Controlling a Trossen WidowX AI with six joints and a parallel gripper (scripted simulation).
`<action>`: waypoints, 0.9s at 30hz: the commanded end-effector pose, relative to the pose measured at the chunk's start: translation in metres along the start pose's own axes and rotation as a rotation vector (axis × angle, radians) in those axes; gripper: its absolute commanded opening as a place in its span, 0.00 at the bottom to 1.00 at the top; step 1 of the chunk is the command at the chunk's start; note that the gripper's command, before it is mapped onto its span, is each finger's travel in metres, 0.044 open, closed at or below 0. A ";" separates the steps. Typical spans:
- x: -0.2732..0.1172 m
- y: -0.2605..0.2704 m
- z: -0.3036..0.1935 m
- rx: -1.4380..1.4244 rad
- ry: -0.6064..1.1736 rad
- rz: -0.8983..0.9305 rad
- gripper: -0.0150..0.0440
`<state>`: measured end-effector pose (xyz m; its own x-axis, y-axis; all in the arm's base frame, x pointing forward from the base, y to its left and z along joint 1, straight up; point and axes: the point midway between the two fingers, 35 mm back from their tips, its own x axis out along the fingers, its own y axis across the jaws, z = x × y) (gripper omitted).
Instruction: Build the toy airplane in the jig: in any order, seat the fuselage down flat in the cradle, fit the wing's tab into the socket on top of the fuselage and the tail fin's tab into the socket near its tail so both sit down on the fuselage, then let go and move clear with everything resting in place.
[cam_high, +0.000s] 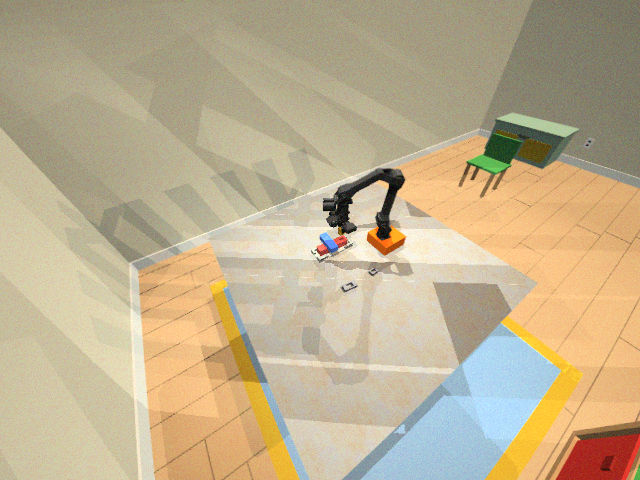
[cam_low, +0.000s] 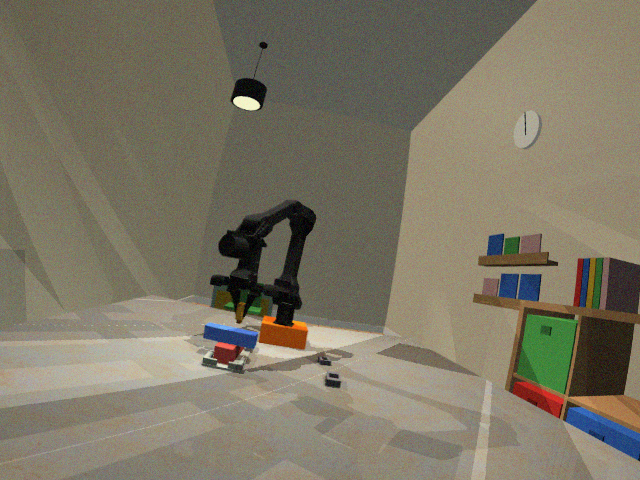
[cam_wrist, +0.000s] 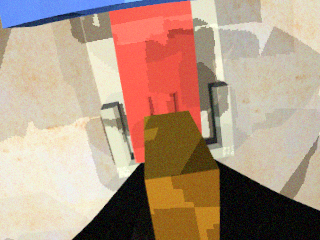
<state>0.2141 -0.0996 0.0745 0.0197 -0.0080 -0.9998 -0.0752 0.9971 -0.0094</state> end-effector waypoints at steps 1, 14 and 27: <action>0.001 -0.001 0.000 -0.004 -0.002 0.002 0.37; 0.001 -0.001 0.000 -0.004 -0.002 0.002 0.37; 0.015 -0.001 0.001 -0.004 -0.002 0.002 0.37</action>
<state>0.2150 -0.1017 0.0663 0.0248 -0.0102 -0.9996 -0.0754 0.9971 -0.0120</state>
